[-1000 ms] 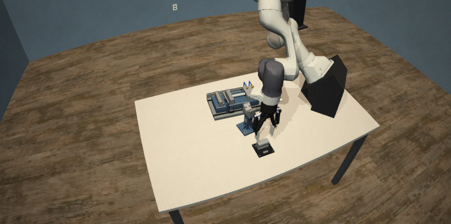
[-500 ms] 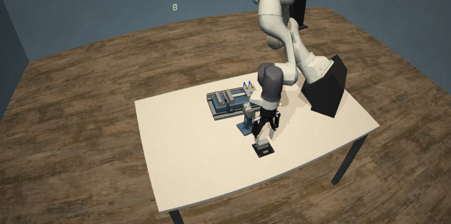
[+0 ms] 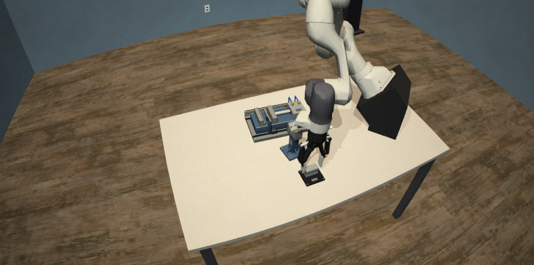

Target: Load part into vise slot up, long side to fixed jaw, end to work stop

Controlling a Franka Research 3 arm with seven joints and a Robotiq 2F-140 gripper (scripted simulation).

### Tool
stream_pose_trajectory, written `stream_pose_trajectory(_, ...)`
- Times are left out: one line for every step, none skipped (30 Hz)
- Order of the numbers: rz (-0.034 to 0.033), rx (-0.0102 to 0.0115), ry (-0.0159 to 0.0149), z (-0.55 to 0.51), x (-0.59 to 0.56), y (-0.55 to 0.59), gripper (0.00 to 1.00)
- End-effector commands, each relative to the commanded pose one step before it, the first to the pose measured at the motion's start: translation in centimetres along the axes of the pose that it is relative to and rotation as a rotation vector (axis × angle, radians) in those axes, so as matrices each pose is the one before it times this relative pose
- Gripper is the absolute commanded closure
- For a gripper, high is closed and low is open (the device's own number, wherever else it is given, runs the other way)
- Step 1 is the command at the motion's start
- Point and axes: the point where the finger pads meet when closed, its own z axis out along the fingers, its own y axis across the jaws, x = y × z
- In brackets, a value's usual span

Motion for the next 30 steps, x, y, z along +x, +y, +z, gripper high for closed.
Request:
stream_pose_trajectory(-0.00544,0.00569,-0.00939,0.290,-0.368,-0.212,0.49)
stream_pose_trajectory(0.00000,0.00000,0.00000,0.092,0.000,0.000,0.49)
stream_pose_trajectory(0.00000,0.00001,0.00000,0.087,0.000,-0.001,0.49)
stream_pose_trajectory(0.00000,0.00000,0.00000,0.082,0.000,0.000,0.49)
stream_pose_trajectory(0.00000,0.00000,0.00000,0.000,0.000,0.000,0.49)
stream_pose_trajectory(0.00000,0.00000,0.00000,0.000,0.000,0.000,0.49)
stream_pose_trajectory(0.00000,0.00000,0.00000,0.077,0.000,0.000,0.49)
stream_pose_trajectory(0.00000,0.00000,0.00000,0.073,0.000,0.000,0.49)
stream_pose_trajectory(0.00000,-0.00001,0.00000,0.068,0.000,0.000,0.49)
stream_pose_trajectory(0.00000,-0.00001,0.00000,0.063,0.000,0.000,0.49)
stream_pose_trajectory(0.00000,0.00001,0.00000,0.059,0.000,-0.001,0.49)
stream_pose_trajectory(0.00000,0.00001,0.00000,0.054,0.000,0.000,0.49)
stream_pose_trajectory(0.00000,0.00000,0.00000,0.050,0.000,0.000,0.49)
stream_pose_trajectory(0.00000,0.00000,0.00000,0.046,0.000,0.000,0.49)
stream_pose_trajectory(0.00000,0.00000,0.00000,0.041,0.000,0.000,0.49)
stream_pose_trajectory(0.00000,0.00000,0.00000,0.037,0.000,0.000,0.49)
stream_pose_trajectory(0.00000,0.00000,0.00000,0.033,0.000,0.000,0.49)
stream_pose_trajectory(0.00000,0.00000,0.00000,0.030,0.000,0.000,0.49)
stream_pose_trajectory(0.00000,0.00000,0.00000,0.026,0.000,0.000,0.49)
stream_pose_trajectory(0.00000,0.00000,0.00000,0.023,0.000,0.000,0.49)
stream_pose_trajectory(0.00000,0.00000,0.00000,0.020,0.000,0.000,0.49)
stream_pose_trajectory(0.00000,0.00000,0.00000,0.000,0.000,0.000,0.49)
stream_pose_trajectory(0.00000,0.00000,0.00000,0.000,0.000,0.000,0.49)
stream_pose_trajectory(0.00000,0.00000,0.00000,0.017,0.000,0.000,0.49)
stream_pose_trajectory(0.00000,0.00000,0.00000,0.014,0.000,0.000,0.49)
stream_pose_trajectory(0.00000,0.00000,0.00000,0.011,0.000,0.000,0.49)
stream_pose_trajectory(0.00000,0.00000,0.00000,0.009,0.000,0.000,0.49)
stream_pose_trajectory(0.00000,0.00000,0.00000,0.007,0.000,0.000,0.49)
stream_pose_trajectory(0.00000,0.00000,0.00000,0.005,0.000,0.000,0.49)
stream_pose_trajectory(0.00000,0.00000,0.00000,0.003,0.000,0.000,0.49)
